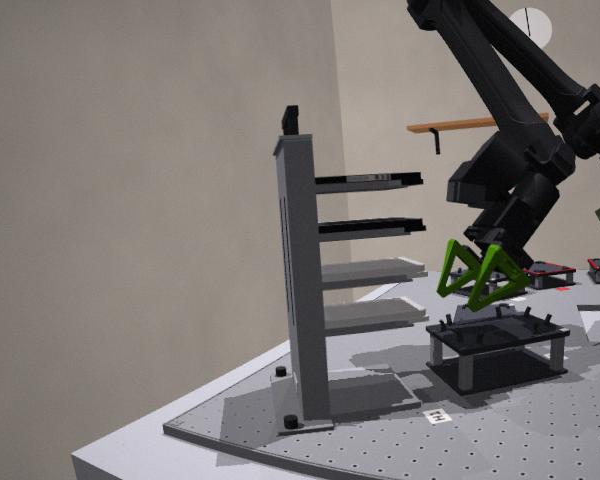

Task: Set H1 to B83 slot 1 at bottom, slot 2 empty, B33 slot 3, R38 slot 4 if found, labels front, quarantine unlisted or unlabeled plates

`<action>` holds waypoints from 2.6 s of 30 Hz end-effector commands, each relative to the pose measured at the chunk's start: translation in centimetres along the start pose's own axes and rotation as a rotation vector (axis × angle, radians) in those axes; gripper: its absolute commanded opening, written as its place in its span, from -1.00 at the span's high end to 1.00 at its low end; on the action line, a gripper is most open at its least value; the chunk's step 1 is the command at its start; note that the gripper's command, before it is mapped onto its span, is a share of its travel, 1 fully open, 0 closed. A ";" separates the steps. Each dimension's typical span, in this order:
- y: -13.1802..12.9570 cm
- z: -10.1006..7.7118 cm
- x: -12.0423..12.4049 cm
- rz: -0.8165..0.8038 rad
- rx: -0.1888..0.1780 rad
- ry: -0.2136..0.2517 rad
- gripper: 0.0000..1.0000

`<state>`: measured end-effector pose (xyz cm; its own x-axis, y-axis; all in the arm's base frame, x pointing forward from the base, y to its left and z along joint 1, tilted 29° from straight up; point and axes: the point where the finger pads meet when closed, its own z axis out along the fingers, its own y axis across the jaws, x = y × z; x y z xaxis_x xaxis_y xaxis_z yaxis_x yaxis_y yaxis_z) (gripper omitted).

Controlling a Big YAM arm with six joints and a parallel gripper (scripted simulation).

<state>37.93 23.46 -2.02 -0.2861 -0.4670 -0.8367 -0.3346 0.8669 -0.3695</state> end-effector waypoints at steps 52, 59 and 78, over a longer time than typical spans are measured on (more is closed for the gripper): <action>0.5 -2.2 1.8 -0.002 -0.013 -0.006 -1.00; 0.2 -3.4 0.8 0.010 -0.009 -0.026 -1.00; 0.3 -6.2 1.6 -0.001 -0.011 -0.007 -1.00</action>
<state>32.45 21.48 -1.29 -0.2813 -0.4803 -0.8308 -0.3371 0.8600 -0.3830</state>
